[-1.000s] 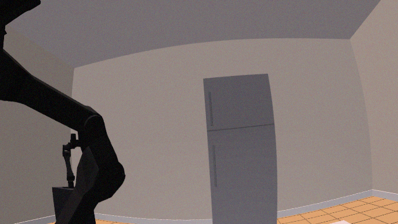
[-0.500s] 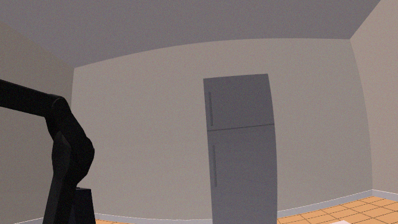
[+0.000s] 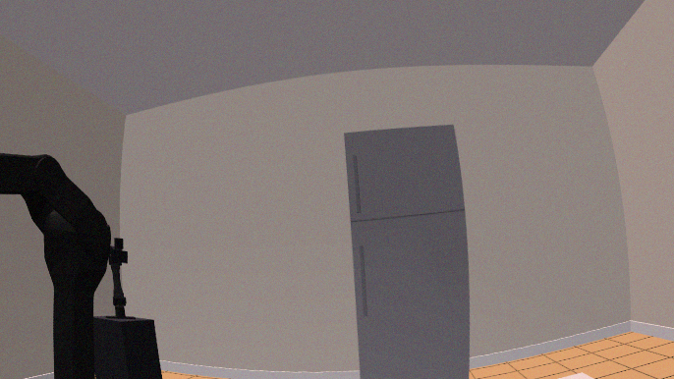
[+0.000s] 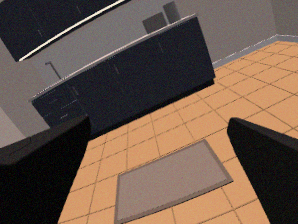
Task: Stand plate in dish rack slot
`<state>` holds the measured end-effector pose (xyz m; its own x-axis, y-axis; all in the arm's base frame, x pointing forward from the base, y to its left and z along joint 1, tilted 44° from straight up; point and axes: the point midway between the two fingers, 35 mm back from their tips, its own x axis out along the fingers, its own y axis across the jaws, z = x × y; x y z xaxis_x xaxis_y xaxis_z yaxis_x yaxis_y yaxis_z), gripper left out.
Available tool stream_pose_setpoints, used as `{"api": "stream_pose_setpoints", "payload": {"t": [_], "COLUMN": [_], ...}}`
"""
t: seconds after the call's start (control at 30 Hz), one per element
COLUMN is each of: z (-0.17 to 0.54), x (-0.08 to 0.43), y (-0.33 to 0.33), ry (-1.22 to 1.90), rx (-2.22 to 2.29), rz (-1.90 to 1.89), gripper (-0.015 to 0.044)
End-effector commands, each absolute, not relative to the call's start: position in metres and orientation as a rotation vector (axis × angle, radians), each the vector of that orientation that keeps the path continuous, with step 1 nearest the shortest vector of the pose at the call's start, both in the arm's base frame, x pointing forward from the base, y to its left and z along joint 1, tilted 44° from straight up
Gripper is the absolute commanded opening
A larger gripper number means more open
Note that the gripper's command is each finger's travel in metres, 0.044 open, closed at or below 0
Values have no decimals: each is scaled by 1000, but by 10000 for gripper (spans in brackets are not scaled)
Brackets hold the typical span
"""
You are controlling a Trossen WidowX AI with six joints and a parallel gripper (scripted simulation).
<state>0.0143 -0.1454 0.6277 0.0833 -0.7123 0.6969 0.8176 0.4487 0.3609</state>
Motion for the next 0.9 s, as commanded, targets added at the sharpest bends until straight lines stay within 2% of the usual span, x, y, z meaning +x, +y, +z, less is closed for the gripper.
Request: {"api": "stream_pose_setpoints", "payload": {"t": [0.0,0.47,0.87], "z": [614,549,482], "x": [23,85,159], "y": [-172,-248,-277], "ry": [-898,-654,-383], "rx": [-47,244,407], "rz": [-1155,-1122,-1072], "gripper": [400,400,400]}}
